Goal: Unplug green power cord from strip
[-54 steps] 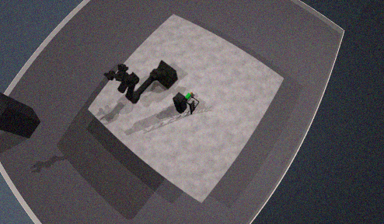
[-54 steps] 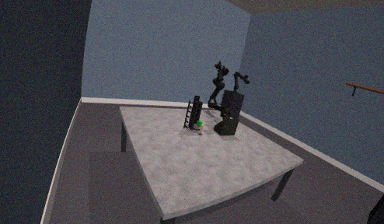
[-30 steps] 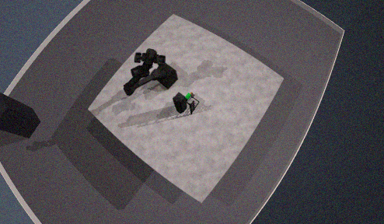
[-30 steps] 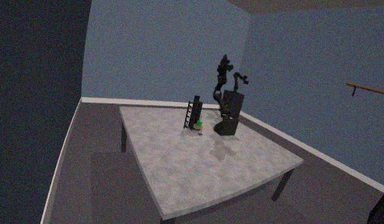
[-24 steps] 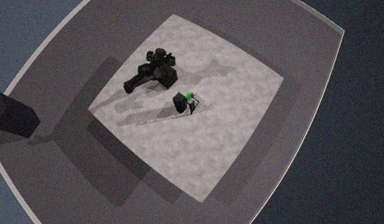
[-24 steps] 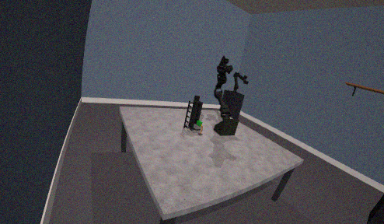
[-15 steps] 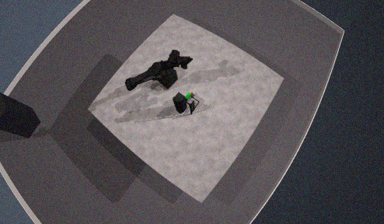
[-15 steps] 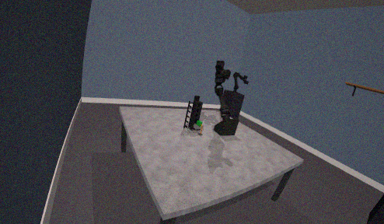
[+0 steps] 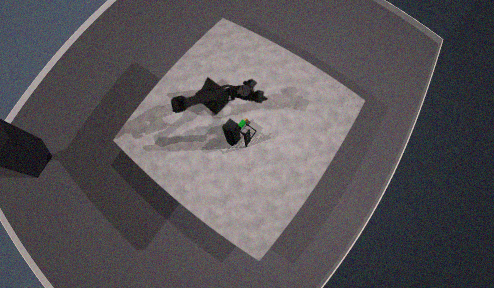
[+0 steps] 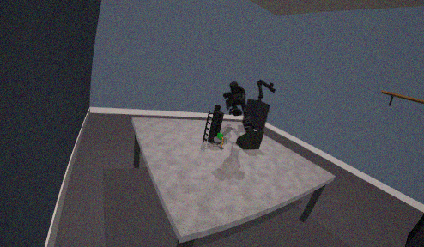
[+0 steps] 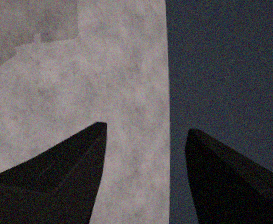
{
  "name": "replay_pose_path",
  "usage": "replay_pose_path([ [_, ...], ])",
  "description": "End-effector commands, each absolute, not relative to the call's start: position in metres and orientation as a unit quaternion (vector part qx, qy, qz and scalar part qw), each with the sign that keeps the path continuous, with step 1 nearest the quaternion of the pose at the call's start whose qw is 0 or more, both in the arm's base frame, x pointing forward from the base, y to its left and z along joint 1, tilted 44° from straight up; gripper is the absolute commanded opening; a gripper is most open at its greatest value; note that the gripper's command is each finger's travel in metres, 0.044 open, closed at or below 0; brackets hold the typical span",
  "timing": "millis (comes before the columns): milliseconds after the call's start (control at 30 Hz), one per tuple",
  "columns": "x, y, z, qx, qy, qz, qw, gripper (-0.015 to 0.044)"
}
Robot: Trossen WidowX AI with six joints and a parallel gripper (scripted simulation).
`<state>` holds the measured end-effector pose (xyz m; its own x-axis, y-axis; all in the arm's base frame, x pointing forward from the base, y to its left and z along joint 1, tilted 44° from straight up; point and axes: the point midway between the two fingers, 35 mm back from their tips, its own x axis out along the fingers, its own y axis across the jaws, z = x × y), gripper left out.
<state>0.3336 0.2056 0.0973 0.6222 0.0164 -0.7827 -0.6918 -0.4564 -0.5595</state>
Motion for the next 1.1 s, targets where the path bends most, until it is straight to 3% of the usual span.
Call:
replay_pose_path([
  [0, 0.33, 0.155, 0.057, -0.741, 0.358, 0.363, 0.436, 0.016],
  [333, 0.281, 0.032, 0.005, -0.648, 0.647, 0.294, 0.275, 0.016],
  [1067, 0.281, 0.018, 0.016, -0.646, 0.651, 0.292, 0.271, 0.016],
])
